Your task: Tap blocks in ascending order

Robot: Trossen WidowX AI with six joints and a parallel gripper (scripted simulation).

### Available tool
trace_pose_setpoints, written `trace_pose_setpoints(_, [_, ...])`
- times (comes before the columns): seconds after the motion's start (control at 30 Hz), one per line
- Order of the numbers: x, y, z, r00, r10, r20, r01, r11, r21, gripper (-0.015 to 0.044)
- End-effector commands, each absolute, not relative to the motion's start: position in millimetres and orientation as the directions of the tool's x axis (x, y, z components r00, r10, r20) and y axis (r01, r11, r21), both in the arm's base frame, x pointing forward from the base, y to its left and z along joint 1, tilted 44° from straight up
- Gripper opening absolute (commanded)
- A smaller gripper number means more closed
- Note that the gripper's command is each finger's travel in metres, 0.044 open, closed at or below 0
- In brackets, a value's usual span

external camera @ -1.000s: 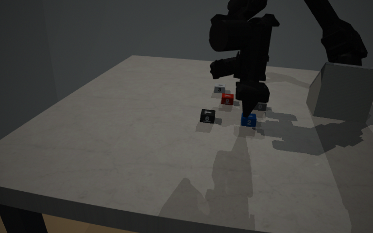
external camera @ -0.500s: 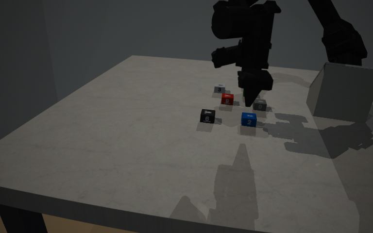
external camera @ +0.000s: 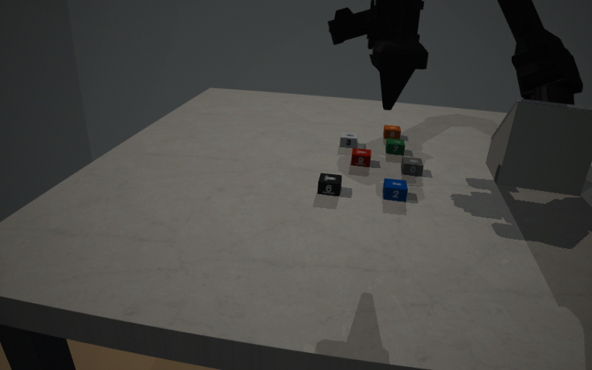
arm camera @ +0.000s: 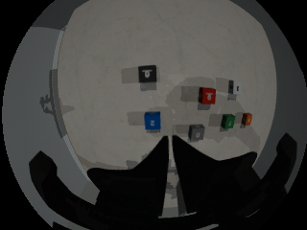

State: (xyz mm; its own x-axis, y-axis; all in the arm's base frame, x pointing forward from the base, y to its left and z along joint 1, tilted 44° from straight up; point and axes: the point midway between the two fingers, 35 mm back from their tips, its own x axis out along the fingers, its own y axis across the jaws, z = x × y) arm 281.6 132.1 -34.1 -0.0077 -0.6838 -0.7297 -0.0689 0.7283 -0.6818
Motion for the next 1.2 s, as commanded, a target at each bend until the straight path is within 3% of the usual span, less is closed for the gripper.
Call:
trace_pose_setpoints(0.0, [317,94,12,0.005,-0.669,-0.743,-0.039,0.742,-0.669,0.002])
trace_pose_setpoints(0.3, [344,-2,94,0.001,-0.692,-0.722,-0.032,0.721,-0.692,0.002])
trace_pose_setpoints(0.47, [344,-3,92,0.001,-0.692,-0.722,-0.032,0.721,-0.692,0.002])
trace_pose_setpoints(0.67, [344,-56,38,0.002,-0.694,-0.72,-0.031,0.719,-0.694,0.002])
trace_pose_setpoints(1.17, [344,-68,25,0.002,-0.695,-0.719,-0.031,0.719,-0.695,0.002])
